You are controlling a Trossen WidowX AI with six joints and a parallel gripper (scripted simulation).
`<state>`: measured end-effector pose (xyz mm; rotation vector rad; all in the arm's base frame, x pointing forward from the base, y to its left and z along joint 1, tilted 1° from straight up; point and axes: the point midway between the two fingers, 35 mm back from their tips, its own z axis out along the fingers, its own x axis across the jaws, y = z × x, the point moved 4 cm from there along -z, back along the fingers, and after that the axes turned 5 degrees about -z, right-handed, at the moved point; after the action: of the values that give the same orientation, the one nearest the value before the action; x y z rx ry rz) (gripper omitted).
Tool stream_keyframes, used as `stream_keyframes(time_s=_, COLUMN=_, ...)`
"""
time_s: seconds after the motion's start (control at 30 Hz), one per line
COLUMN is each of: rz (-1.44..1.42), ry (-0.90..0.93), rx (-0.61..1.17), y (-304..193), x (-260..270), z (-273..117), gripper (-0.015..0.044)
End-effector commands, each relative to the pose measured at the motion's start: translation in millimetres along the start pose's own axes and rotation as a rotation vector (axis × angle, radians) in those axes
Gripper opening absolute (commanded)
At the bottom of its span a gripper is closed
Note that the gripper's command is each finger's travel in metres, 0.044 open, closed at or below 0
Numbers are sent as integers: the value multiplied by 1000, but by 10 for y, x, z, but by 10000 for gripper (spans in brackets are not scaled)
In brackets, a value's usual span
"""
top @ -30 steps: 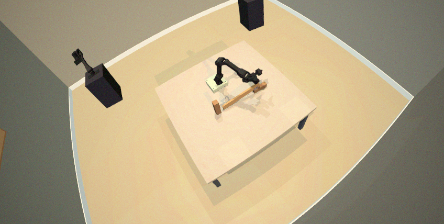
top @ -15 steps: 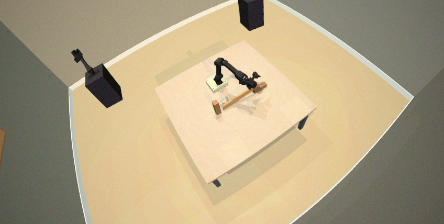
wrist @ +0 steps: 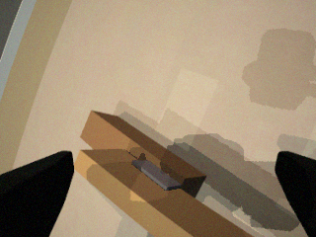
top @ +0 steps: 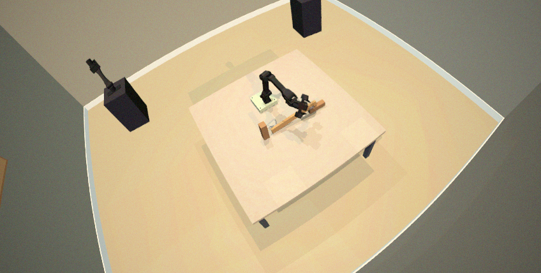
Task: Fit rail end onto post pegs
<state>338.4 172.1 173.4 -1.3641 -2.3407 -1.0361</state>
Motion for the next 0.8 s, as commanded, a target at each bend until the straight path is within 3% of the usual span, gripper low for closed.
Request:
stream_keyframes(time_s=0.0, rz=-391, ry=-227, rx=166, y=-352, x=-531, z=-256, gripper=440)
stream_keyframes(time_s=0.4, rz=-785, ry=-325, rx=453, y=-718, x=-935, z=-600, gripper=440)
stream_keyframes(time_s=0.77, rz=-1127, ry=-250, rx=787, y=-1093, x=-1202, z=-964, gripper=440)
